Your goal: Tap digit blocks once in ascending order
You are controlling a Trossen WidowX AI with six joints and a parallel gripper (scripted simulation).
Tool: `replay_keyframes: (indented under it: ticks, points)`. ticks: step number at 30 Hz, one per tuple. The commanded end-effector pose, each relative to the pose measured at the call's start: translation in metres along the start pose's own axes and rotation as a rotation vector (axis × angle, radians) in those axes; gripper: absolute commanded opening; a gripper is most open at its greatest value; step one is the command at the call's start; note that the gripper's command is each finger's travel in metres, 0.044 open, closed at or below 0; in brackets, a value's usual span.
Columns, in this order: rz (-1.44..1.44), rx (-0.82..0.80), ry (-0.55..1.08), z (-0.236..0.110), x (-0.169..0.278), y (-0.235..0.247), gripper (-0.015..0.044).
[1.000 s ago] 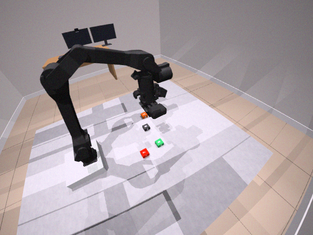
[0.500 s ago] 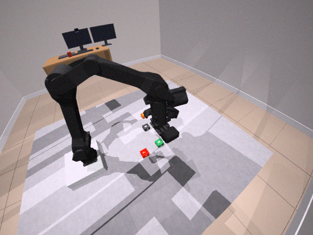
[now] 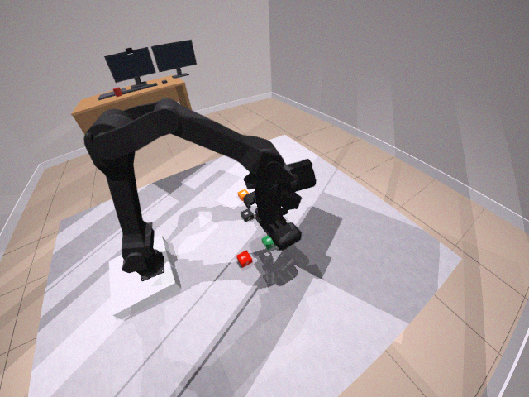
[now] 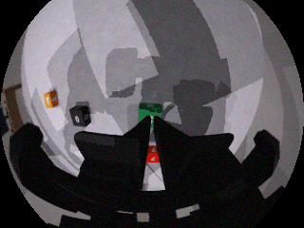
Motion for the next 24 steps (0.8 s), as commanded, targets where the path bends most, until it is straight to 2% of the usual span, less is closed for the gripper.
replay_keyframes:
  ticks: [1, 17, 20, 24]
  points:
    - [-0.003, -0.003, 0.018, 0.011, 0.004, 0.001, 0.002]
    - [-0.003, -0.003, 0.018, 0.021, 0.004, 0.001, 0.002]
    - [-0.003, -0.003, 0.016, -0.005, 0.003, 0.001, 0.002]
    - [-0.003, -0.003, 0.018, -0.009, 0.003, 0.001, 0.002]
Point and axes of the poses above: the point midway between the two fingers, 35 mm back from their tips, its own z axis out along the fingers, its own y axis across the jaws, x = y × z, the point moved 4 cm from there along -z, back along the fingers, and after that the axes turned 1 degree about z, right-handed, at the moved point
